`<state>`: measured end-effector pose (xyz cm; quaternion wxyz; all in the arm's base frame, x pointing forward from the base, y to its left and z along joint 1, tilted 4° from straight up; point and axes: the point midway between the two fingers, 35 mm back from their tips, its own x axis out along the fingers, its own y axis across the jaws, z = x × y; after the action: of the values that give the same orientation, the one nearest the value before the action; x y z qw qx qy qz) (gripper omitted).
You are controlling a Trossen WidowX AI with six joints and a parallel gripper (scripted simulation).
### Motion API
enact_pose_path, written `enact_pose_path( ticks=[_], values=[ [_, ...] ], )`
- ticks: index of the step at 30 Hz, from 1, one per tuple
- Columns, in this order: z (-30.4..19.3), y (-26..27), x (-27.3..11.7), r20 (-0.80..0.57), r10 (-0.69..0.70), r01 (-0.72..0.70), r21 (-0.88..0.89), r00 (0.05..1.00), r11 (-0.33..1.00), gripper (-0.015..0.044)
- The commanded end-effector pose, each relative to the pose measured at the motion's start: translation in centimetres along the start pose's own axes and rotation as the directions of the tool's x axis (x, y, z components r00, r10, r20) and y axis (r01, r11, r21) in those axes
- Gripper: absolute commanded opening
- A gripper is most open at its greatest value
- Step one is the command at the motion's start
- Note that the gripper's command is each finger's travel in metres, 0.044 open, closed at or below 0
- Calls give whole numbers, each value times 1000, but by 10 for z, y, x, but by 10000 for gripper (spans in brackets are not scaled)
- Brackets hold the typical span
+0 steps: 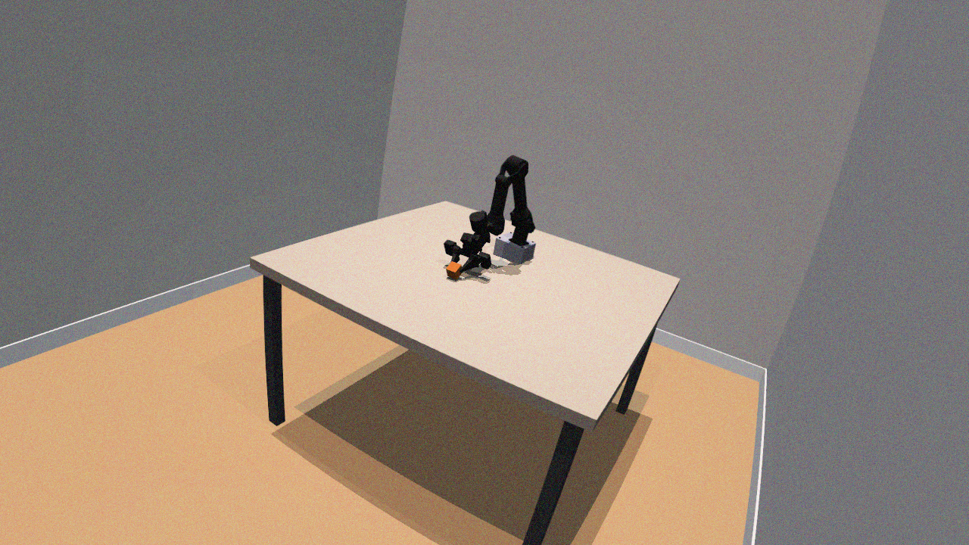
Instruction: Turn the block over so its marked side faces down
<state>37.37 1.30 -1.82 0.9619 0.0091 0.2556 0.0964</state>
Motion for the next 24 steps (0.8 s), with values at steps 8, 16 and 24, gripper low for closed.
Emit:
enact_pose_path(
  ticks=[8, 16, 24],
  values=[
    [2, 0, -2, 27, 3, -3, 3, 1000, 1000, 0],
    [2, 0, -2, 27, 3, -3, 3, 1000, 1000, 53],
    [2, 0, -2, 27, 3, -3, 3, 1000, 1000, 263]
  ],
)
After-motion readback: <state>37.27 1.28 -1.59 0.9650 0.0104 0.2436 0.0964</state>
